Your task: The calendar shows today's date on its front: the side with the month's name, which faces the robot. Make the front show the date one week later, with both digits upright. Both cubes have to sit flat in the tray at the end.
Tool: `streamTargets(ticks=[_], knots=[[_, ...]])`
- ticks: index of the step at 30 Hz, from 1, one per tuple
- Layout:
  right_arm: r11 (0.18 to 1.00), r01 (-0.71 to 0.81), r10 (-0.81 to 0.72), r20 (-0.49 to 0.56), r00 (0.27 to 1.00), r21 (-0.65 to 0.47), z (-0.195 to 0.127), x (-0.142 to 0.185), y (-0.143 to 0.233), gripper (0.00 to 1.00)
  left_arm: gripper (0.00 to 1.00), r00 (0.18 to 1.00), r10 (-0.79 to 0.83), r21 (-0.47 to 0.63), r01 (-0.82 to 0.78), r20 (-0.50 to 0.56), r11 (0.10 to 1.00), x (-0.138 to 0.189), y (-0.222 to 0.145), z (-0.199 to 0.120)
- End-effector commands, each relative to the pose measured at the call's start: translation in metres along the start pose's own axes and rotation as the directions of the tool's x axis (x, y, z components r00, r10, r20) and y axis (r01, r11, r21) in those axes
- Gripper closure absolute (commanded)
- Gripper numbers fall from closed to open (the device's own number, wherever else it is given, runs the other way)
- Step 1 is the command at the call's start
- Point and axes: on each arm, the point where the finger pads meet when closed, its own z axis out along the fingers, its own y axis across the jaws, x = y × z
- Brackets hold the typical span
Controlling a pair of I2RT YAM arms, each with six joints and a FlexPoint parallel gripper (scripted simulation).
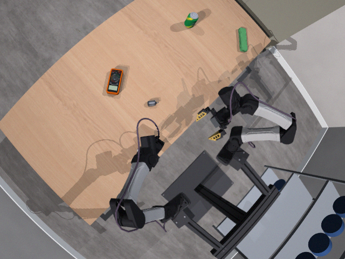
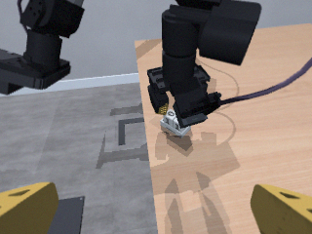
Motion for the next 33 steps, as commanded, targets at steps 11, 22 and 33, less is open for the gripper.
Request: streamTargets(ticks=[11,22,33], knots=[[0.986,-0.153,0.158,-0.093,0.983,0.061,0.017,0.032,-0.021,0.0,0.45,0.852,-0.523,0.041,0.522,0.026,0.852,0.009,0.018,0.046],[0.975,-0.209,0.215,-0.085,0.973,0.07,0.024,0.037,-0.026,0.0,0.57,0.859,-0.512,0.04,0.511,0.02,0.859,0.009,0.023,0.072],[0.975,-0.209,0.214,-0.084,0.973,0.071,0.024,0.037,-0.027,0.0,0.76,0.856,-0.517,0.033,0.516,0.021,0.856,0.013,0.021,0.072]])
